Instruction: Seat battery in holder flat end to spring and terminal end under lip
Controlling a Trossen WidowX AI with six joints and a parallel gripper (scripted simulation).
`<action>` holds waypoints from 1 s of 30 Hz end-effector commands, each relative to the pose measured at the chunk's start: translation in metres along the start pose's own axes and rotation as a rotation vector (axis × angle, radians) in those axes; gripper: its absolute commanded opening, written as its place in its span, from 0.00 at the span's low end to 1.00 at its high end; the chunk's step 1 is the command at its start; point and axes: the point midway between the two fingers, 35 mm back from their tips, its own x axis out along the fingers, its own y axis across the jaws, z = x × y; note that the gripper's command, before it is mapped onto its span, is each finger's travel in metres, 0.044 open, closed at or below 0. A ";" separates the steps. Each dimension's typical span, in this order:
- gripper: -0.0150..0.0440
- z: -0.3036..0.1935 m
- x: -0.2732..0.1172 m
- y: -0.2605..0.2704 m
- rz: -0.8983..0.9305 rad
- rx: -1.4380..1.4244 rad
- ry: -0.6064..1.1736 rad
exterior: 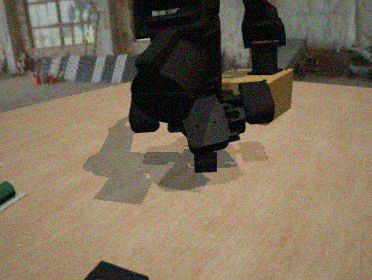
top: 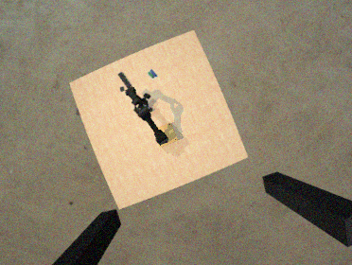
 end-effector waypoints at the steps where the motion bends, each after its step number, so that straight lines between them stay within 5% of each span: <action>1: 0.38 0.005 -0.001 0.000 0.003 -0.001 -0.045; 30: 0.38 0.003 0.006 -0.001 0.018 -0.008 -0.187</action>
